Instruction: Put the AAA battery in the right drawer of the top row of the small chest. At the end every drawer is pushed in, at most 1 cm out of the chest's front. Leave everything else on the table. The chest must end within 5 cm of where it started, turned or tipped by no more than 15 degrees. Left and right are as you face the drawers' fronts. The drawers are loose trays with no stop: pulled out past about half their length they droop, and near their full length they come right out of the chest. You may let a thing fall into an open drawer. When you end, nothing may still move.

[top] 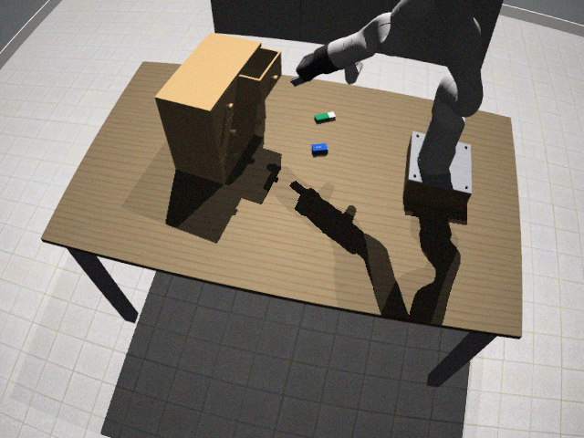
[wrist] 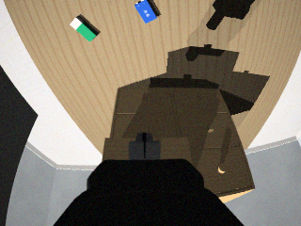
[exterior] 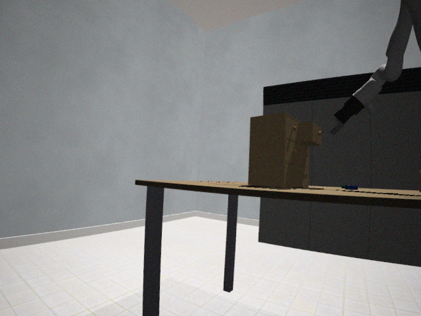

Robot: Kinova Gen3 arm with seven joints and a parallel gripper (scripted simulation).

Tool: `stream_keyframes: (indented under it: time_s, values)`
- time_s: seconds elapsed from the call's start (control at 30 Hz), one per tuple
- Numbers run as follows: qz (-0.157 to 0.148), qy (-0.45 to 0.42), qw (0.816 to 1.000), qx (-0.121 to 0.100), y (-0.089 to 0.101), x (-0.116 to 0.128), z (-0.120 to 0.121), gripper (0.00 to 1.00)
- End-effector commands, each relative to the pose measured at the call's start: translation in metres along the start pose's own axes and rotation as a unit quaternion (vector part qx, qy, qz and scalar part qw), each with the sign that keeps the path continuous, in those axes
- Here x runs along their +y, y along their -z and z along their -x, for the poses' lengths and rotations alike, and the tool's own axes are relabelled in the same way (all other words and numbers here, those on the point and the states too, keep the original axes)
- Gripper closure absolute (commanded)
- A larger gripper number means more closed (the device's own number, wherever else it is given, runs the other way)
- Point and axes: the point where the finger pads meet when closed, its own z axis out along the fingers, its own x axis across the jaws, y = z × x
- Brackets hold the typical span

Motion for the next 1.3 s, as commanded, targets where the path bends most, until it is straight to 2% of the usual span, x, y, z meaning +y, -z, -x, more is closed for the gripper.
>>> stream_keyframes:
  time_s: [0.0, 1.27]
  values:
    - [0.003, 0.000, 1.000, 0.002, -0.0011, 0.0027, -0.0019, 1.00]
    - [0.003, 0.000, 1.000, 0.002, -0.0023, 0.0049, -0.0054, 1.00]
